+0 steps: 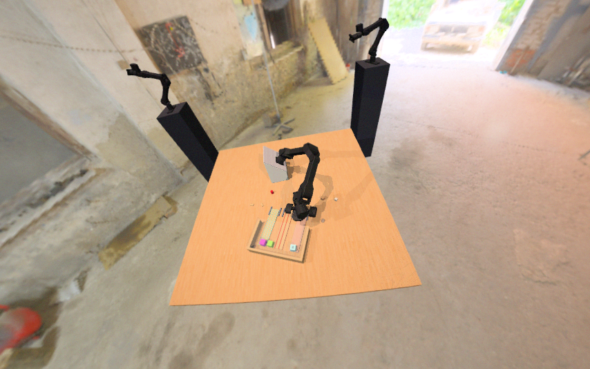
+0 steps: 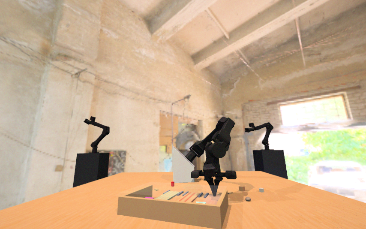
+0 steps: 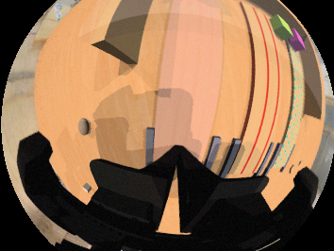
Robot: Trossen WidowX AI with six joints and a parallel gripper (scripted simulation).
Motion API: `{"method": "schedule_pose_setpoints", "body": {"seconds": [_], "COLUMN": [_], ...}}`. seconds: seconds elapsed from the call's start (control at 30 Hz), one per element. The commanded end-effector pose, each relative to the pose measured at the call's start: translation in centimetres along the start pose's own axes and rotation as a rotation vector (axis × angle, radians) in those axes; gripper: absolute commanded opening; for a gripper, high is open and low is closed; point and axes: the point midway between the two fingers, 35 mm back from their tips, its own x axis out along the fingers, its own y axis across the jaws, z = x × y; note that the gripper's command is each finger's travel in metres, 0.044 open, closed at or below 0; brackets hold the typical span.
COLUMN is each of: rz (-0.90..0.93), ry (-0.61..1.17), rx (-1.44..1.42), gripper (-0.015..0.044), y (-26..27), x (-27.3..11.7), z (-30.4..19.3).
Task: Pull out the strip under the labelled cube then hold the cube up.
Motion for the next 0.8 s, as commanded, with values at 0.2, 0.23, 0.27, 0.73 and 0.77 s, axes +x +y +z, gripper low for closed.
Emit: {"method": "schedule_pose_setpoints", "body": {"seconds": [0.2, 0.23, 0.27, 0.73, 0.77], "rz": [-0.008, -0.008, -0.008, -0.008, -0.008], "ry": [0.006, 0.006, 0.006, 0.007, 0.007], "rx": [-0.003, -0.003, -0.003, -0.002, -0.002], "gripper": [0.0, 0.0, 0.0, 0.0, 0.0], "y": [0.1, 0.1, 0.1, 0.0, 0.0], "x": [0.5, 0.5, 0.5, 0.6, 0.6], "z": [-1.6, -1.7, -1.9, -4.0, -4.2]}}
